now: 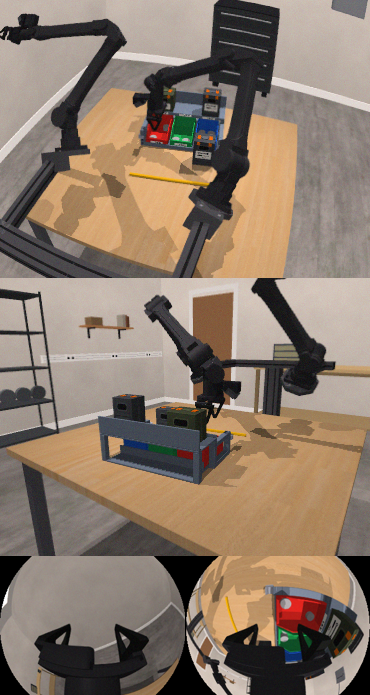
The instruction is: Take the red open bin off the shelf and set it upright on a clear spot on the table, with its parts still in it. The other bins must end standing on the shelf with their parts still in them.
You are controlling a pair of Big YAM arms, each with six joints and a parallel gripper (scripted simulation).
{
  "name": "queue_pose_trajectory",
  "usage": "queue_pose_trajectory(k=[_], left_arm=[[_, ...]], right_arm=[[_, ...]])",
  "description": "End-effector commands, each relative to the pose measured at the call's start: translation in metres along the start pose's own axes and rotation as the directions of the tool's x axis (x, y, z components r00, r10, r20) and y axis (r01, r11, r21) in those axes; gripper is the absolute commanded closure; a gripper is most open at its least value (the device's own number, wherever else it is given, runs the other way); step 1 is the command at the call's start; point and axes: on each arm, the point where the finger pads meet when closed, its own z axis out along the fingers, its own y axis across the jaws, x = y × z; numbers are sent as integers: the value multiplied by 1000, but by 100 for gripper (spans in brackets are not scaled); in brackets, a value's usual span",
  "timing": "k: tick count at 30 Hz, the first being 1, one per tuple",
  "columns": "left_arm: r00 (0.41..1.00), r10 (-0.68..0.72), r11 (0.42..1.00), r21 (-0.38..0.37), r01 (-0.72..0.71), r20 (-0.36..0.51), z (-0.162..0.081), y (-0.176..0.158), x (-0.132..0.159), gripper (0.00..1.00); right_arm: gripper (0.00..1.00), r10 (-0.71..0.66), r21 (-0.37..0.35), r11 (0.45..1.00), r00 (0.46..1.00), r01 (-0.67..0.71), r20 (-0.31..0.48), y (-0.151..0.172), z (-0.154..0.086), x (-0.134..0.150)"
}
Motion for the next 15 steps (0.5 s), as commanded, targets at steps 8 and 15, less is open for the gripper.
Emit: queue_pose_trajectory(k=[8, 15], left_arm=[[999, -5, 1000, -8, 5, 51, -4, 5, -40, 0], [999, -5, 1000, -8, 5, 51, -4, 5, -40, 0]], right_arm=[[10, 21, 30, 999, 1000, -21, 17, -17, -4, -4], [10, 7, 21, 1000, 1000, -7, 13, -10, 5, -3]])
